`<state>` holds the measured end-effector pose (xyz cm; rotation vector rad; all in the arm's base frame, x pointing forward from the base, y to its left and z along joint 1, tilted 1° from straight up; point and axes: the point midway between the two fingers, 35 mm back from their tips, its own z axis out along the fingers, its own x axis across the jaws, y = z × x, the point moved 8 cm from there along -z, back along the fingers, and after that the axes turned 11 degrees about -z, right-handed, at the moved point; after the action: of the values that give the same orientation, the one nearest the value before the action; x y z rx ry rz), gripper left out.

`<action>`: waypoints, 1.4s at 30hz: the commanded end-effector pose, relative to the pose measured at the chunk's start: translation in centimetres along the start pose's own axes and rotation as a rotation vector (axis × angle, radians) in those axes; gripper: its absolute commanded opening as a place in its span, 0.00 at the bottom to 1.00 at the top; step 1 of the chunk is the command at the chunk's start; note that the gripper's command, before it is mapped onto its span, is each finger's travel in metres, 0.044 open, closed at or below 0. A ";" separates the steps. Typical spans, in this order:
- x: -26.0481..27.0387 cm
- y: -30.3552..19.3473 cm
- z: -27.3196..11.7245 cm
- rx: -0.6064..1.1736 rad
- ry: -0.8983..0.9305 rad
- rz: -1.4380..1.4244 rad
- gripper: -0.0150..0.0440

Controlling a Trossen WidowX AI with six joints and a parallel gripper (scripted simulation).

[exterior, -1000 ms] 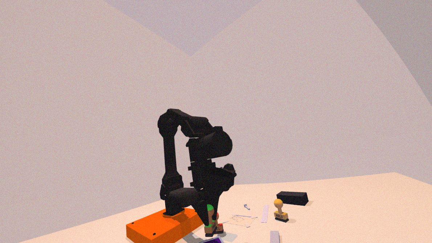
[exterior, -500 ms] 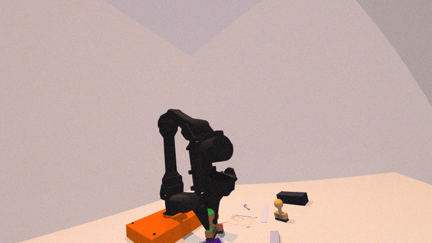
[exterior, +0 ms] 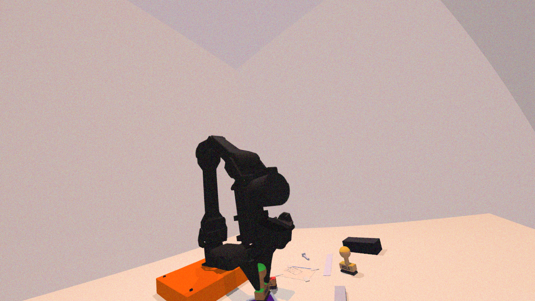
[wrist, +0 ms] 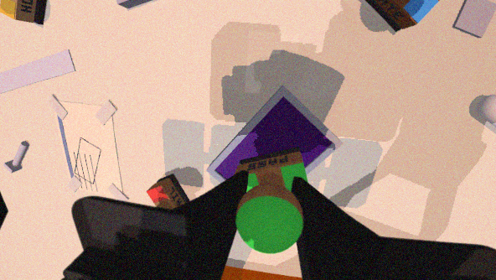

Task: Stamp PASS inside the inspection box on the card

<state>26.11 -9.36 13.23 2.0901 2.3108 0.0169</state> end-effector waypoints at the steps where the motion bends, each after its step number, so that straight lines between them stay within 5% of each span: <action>1: 0.1 -0.1 0.5 0.003 0.006 -0.004 0.25; 42: 0.1 -0.3 2.1 0.003 0.004 0.002 0.25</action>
<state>25.90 -9.34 11.29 2.0940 2.3113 0.0150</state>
